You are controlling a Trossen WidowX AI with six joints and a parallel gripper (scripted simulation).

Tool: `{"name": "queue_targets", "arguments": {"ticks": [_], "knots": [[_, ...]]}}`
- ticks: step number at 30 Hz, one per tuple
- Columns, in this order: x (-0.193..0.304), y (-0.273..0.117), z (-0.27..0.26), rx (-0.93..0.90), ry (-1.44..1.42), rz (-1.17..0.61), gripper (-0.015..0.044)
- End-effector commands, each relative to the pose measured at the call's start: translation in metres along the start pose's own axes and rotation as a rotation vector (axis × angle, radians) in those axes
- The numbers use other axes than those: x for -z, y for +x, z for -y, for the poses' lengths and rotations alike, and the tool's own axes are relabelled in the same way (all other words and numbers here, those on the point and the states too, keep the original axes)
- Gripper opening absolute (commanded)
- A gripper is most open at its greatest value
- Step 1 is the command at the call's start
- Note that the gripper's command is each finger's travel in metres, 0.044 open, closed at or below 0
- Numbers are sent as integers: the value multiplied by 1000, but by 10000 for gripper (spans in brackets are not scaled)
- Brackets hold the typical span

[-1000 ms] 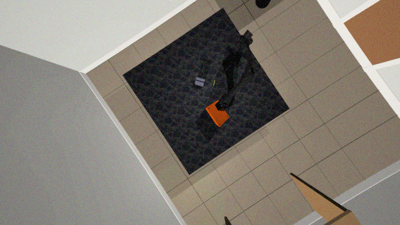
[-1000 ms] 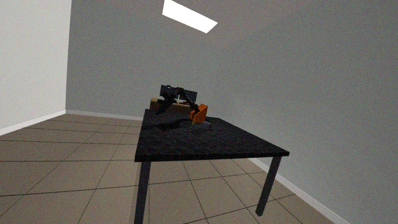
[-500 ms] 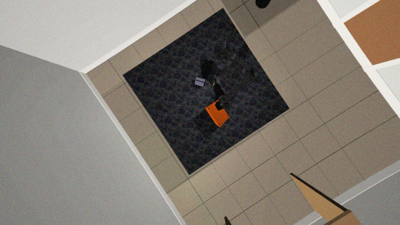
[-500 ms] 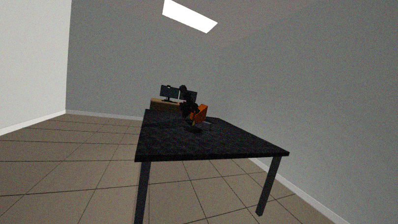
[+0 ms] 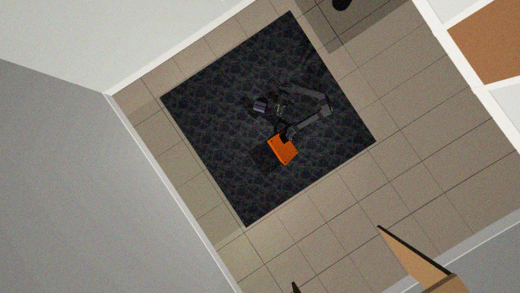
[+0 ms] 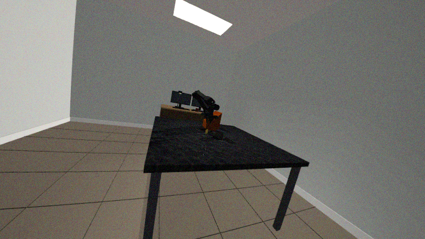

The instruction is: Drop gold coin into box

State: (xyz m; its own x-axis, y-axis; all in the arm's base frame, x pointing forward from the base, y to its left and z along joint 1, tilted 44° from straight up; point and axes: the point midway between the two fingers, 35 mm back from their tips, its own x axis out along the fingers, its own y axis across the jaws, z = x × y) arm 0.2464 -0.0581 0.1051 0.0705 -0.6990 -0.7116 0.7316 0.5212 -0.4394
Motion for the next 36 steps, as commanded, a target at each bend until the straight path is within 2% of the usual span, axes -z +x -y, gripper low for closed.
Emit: {"name": "queue_targets", "arguments": {"ticks": [1,4,8,36], "knots": [[11,-2,6,6,-14,-11,161],[11,0,6,6,-14,-11,161],[11,31,7,7,-13,-10,161],[10,73,5,5,-13,-11,161]]}}
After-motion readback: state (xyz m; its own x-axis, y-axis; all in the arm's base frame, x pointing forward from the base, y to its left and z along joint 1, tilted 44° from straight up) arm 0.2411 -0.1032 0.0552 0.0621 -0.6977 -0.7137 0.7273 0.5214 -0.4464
